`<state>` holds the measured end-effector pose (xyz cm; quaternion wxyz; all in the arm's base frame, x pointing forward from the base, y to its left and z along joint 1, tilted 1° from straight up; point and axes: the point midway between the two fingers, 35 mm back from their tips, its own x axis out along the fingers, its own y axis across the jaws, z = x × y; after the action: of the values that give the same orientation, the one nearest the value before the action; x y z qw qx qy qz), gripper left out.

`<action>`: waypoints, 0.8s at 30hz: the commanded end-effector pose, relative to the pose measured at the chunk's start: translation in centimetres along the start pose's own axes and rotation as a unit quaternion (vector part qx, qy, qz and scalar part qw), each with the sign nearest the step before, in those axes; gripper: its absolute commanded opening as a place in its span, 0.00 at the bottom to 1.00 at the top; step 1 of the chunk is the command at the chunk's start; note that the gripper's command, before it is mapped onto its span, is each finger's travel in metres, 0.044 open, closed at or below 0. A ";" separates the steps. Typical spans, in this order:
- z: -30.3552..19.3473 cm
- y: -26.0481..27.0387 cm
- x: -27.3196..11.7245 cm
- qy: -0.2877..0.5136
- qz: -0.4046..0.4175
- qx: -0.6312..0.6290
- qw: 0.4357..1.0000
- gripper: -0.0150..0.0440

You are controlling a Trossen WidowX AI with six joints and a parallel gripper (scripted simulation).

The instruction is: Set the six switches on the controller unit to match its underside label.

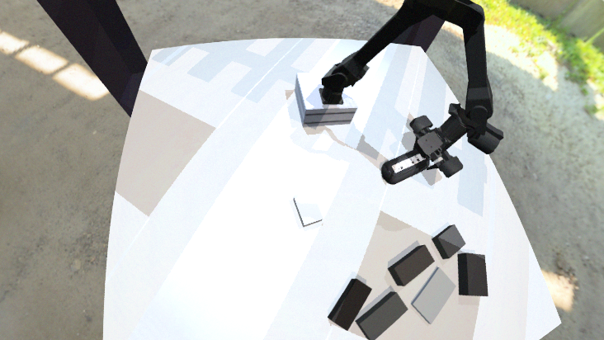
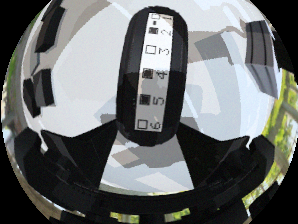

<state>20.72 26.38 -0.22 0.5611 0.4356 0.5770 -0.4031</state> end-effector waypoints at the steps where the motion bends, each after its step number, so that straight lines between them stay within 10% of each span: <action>1: 0.4 -0.3 0.8 -0.008 -0.006 0.004 1.000 0.83; 24: 0.5 -0.4 2.6 -0.008 -0.006 0.004 1.000 0.83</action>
<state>20.67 26.39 -2.15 0.5611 0.4345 0.5771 -0.4041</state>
